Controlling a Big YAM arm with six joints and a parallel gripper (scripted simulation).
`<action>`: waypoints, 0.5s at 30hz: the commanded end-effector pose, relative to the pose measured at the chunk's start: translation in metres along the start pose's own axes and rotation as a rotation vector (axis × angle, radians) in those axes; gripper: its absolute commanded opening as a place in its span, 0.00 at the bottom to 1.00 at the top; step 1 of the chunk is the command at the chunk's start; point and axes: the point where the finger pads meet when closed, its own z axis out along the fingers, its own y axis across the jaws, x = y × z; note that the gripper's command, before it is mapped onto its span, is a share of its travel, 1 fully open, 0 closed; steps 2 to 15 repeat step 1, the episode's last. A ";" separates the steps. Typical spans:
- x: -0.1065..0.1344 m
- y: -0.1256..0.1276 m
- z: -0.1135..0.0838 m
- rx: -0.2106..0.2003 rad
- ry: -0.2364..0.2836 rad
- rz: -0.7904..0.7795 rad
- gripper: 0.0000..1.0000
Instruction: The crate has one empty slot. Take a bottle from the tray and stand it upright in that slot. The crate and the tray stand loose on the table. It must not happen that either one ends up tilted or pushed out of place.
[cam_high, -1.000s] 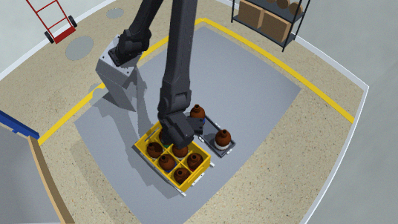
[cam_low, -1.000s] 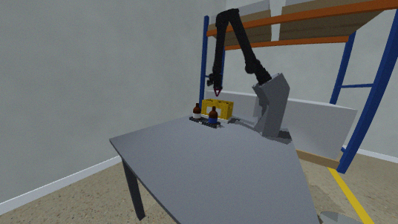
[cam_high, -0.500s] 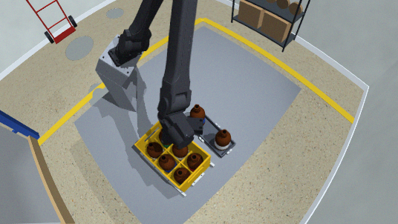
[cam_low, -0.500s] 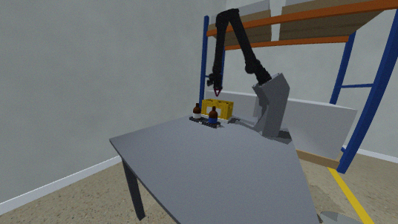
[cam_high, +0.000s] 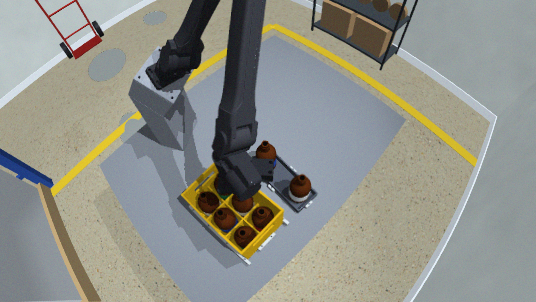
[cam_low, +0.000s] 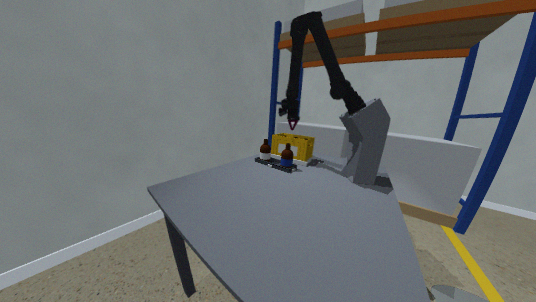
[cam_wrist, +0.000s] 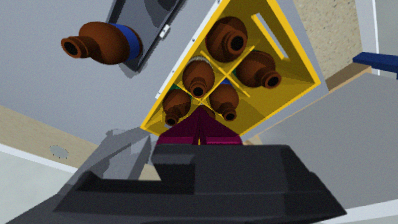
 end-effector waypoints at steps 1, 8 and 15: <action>-0.002 -0.006 -0.011 0.021 -0.009 -0.010 0.00; -0.002 -0.006 -0.011 0.021 -0.009 -0.010 0.00; -0.002 -0.006 -0.011 0.021 -0.009 -0.010 0.00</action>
